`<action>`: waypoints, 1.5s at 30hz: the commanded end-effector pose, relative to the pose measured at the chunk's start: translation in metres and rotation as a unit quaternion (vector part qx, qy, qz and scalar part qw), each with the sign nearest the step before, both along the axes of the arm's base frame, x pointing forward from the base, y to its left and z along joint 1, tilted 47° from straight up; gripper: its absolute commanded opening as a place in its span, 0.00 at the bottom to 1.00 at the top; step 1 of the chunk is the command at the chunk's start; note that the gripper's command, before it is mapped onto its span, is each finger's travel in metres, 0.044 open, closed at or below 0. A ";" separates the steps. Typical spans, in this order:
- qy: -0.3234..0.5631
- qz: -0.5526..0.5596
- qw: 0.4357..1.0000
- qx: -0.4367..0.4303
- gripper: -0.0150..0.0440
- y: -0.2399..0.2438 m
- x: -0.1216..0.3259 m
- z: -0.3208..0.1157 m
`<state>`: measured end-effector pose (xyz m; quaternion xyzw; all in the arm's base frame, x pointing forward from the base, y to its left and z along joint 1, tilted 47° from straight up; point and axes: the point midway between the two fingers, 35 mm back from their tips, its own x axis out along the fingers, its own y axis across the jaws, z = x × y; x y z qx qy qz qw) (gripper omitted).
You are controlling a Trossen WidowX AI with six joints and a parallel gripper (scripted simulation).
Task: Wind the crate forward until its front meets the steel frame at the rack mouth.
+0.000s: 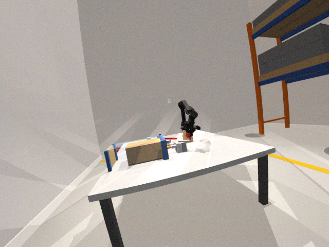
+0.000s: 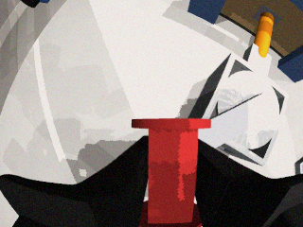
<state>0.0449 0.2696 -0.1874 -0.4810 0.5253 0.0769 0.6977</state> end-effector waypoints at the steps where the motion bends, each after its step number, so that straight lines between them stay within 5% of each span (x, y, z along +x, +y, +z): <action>1: 0.005 0.000 1.000 -0.013 0.25 -0.013 -0.006 0.007; 45: 0.005 0.000 1.000 -0.015 0.25 -0.059 -0.005 0.051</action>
